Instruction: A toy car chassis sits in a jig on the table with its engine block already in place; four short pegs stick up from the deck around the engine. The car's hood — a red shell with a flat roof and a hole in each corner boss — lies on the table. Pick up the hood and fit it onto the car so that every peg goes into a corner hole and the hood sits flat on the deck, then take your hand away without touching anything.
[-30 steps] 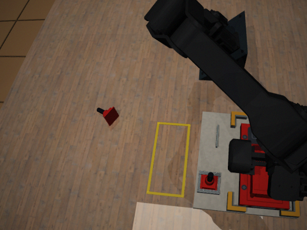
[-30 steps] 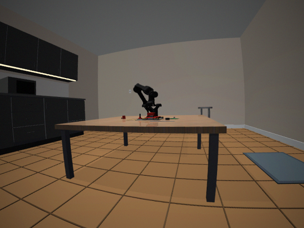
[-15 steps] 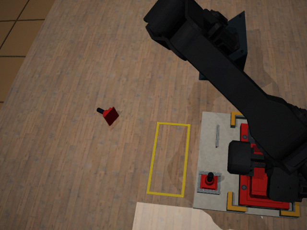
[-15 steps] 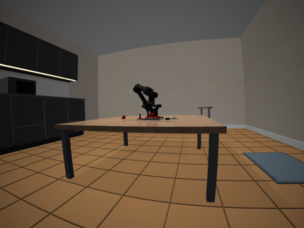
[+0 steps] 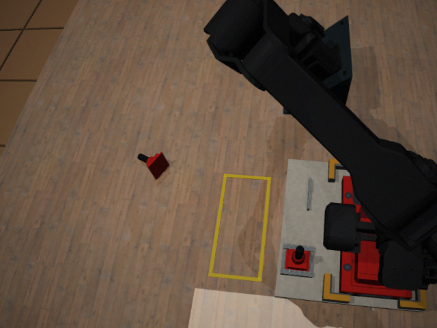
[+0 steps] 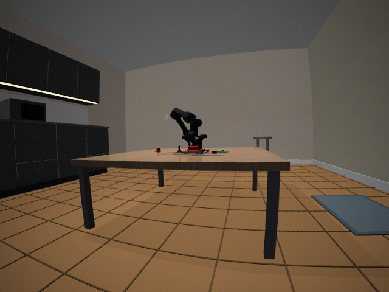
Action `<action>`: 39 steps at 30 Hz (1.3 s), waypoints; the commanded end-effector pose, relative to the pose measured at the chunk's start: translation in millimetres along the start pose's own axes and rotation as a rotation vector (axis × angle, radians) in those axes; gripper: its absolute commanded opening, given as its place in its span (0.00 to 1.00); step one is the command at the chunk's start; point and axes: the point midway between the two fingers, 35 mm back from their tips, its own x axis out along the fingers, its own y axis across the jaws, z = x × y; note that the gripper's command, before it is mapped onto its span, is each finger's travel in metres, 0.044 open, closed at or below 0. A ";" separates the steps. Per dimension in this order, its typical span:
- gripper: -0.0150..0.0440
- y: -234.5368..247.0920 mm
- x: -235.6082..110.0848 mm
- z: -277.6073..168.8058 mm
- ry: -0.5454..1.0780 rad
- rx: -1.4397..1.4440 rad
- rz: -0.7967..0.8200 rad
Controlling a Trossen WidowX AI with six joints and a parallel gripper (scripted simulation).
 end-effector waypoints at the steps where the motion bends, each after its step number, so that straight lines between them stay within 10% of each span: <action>1: 0.25 0.0 2.6 0.2 -0.002 -0.004 -0.003; 8: 0.25 0.0 0.9 0.0 0.000 0.000 0.000; 25: 1.00 0.0 1.5 -0.1 0.000 -0.001 -0.001; 39: 1.00 0.9 -69.7 -0.8 -0.004 -0.001 0.000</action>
